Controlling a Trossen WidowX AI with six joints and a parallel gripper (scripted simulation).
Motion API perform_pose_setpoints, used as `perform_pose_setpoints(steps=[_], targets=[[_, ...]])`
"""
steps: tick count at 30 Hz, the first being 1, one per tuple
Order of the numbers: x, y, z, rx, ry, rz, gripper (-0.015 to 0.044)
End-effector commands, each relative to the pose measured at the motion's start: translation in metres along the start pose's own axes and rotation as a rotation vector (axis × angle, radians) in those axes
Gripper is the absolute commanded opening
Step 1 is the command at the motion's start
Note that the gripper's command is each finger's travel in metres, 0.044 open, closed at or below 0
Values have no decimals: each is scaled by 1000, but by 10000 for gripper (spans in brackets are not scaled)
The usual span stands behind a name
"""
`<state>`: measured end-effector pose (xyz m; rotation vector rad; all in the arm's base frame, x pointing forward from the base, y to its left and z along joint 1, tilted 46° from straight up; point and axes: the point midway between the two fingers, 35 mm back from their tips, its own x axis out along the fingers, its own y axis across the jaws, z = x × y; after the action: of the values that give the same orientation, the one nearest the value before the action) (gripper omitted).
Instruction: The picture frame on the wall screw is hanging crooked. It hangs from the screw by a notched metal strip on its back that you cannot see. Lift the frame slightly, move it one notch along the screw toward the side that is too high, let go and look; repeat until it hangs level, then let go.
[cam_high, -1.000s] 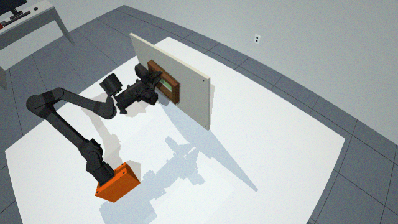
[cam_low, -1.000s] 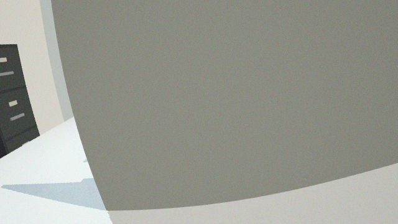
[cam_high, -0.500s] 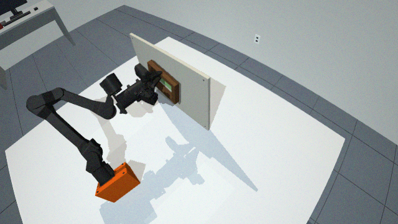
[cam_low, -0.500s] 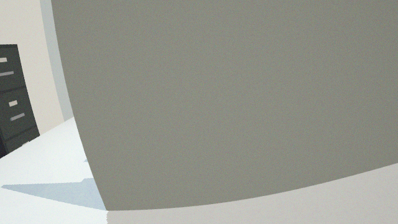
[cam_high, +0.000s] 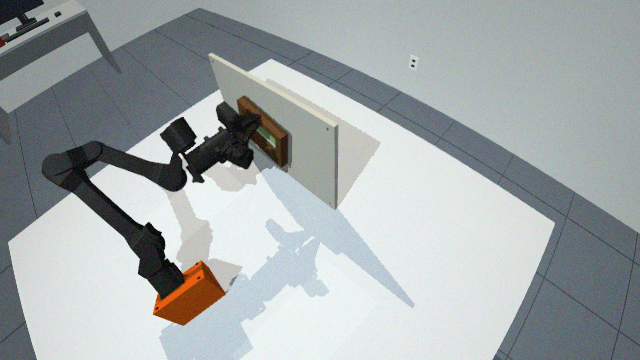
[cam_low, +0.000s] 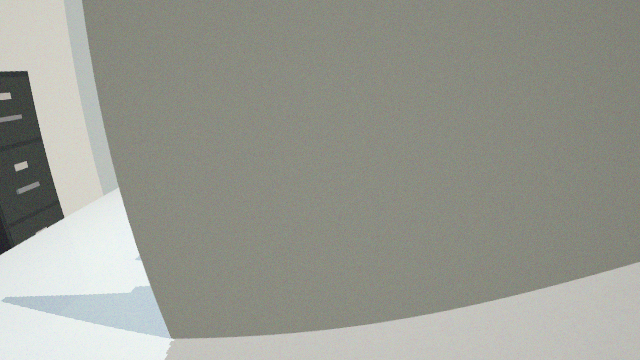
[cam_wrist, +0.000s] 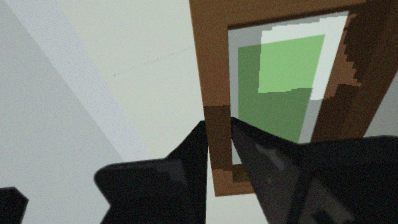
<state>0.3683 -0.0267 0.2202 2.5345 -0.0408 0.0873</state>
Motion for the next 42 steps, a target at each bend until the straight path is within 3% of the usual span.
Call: perform_pose_setpoints(steps=[1, 42], targets=[[1, 4, -4, -3, 7, 17, 0], [1, 4, -8, -3, 7, 17, 0]])
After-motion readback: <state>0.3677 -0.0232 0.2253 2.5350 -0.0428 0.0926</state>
